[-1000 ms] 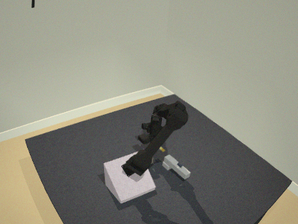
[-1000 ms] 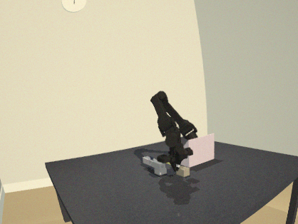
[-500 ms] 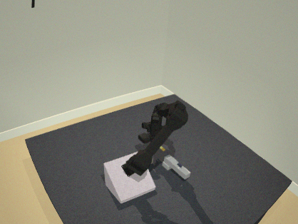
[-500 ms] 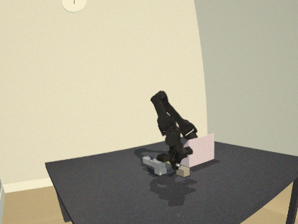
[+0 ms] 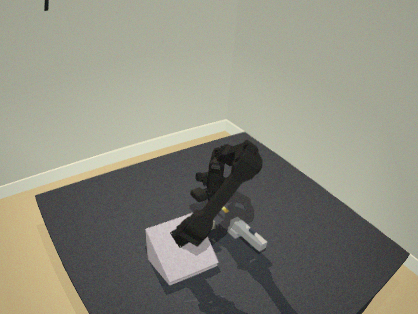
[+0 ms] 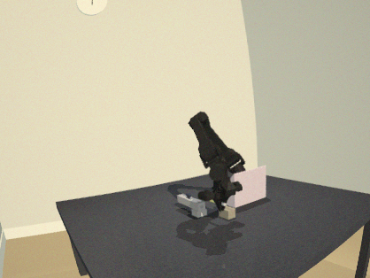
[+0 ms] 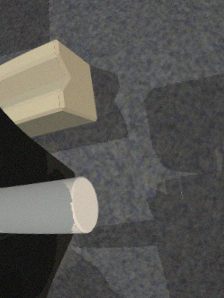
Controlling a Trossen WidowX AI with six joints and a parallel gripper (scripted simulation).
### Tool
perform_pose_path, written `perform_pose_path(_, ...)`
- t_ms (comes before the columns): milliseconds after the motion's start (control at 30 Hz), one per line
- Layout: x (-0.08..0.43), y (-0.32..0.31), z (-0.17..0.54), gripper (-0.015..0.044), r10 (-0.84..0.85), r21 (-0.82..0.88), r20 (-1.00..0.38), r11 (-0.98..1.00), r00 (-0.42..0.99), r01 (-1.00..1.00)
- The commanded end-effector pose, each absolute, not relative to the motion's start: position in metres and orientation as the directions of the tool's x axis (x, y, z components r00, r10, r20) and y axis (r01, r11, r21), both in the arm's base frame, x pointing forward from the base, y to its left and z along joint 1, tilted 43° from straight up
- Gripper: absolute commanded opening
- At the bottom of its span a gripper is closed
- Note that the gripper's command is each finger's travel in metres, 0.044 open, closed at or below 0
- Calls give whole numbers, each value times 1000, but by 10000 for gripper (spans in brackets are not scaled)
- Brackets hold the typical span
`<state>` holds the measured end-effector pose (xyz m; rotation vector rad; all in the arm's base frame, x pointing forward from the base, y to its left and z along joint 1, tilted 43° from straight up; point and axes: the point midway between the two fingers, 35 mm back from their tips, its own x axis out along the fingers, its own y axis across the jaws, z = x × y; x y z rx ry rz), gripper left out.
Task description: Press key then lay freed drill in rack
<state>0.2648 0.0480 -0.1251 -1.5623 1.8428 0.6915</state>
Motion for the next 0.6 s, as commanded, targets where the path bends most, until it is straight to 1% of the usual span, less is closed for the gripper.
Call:
perform_pose_path(0, 258, 51, -126, 0, -657, -8, -746, 169, -107, -986)
perform_pose_path(567, 229, 57, -130, 0, -657, -6, -746, 169, -108, -986)
